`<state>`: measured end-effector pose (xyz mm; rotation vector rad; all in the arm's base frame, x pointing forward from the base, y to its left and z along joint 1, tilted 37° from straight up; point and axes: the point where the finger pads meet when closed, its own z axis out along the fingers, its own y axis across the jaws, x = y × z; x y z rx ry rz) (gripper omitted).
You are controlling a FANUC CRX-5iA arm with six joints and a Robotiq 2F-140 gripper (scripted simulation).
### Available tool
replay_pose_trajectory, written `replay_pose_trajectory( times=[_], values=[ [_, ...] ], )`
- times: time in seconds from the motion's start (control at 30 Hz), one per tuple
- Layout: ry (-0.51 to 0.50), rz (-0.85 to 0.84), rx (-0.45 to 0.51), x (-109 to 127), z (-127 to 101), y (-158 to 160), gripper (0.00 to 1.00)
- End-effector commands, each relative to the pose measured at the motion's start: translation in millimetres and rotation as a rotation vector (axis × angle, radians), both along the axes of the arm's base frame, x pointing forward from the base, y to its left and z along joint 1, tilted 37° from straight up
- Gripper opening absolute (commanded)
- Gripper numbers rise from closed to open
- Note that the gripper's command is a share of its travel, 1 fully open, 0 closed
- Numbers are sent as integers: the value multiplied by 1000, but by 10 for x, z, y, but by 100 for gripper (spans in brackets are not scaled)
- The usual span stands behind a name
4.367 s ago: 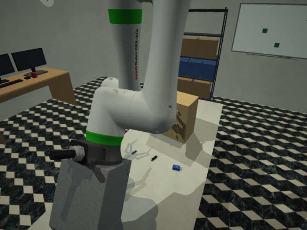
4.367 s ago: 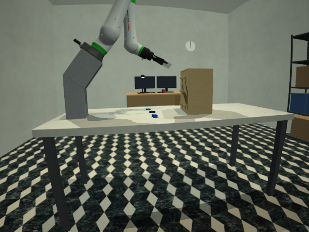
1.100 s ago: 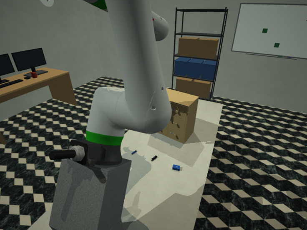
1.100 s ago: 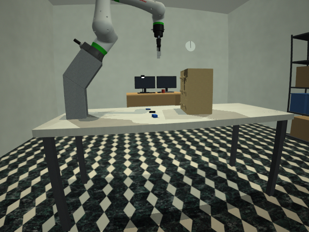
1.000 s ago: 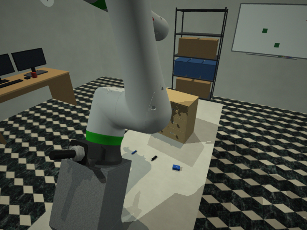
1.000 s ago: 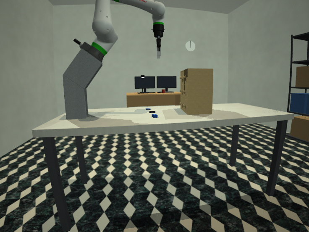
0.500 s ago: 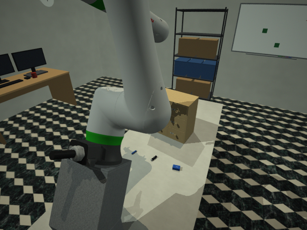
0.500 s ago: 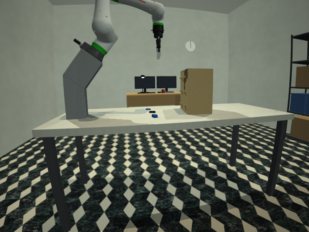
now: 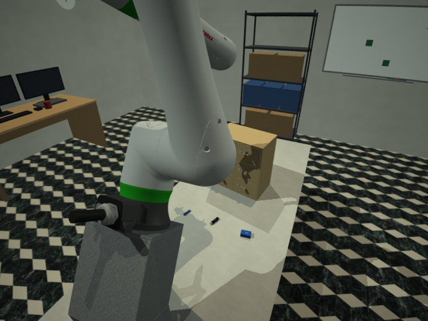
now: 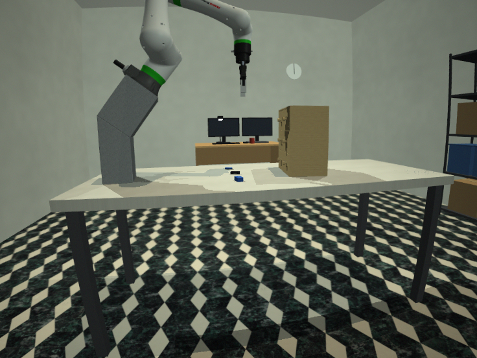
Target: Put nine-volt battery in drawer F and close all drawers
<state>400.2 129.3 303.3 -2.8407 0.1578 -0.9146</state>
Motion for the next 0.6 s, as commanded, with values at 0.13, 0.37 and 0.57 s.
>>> replay_pose_trajectory(
  times=[0.13,0.37,0.57],
  values=[
    [-1,2,1,24,-76,-34,100],
    [-22,-23,-1,92,-25,-91,100],
    [-178,-185,-18,521,395,-485,100]
  ],
)
